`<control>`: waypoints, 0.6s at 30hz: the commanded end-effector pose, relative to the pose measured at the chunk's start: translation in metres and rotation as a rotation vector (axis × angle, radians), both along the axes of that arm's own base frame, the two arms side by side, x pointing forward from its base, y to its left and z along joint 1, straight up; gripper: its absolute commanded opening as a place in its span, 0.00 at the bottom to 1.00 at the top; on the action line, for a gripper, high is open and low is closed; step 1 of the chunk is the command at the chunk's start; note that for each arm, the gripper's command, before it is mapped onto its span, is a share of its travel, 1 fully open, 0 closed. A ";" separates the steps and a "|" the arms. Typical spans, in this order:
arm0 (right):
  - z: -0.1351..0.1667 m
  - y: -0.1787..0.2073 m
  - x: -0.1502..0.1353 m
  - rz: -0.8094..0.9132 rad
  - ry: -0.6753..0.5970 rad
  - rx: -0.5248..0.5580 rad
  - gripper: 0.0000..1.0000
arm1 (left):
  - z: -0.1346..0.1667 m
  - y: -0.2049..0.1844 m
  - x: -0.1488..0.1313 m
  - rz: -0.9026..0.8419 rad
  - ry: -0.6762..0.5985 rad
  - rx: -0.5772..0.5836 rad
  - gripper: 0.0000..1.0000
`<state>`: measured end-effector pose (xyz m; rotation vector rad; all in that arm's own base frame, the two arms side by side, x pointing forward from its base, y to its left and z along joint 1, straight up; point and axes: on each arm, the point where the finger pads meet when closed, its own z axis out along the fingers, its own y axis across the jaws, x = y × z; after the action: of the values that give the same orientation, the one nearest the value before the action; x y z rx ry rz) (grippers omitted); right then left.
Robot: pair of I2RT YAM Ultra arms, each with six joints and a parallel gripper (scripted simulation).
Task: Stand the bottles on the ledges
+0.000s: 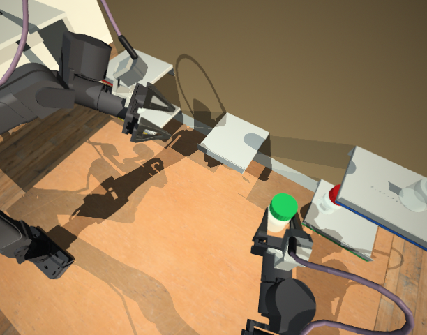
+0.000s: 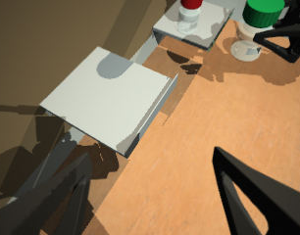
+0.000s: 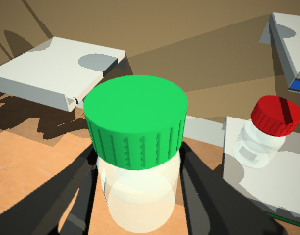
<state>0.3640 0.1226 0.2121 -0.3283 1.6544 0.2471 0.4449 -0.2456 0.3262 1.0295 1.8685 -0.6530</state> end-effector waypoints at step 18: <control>-0.030 -0.171 0.007 0.018 -0.107 -0.009 0.52 | 0.014 -0.302 -0.097 0.054 -0.094 -0.166 0.89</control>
<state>0.3665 -0.0597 0.1504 -0.1943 1.7121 0.1893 0.3209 -0.5468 0.3008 1.0653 1.7580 -0.7501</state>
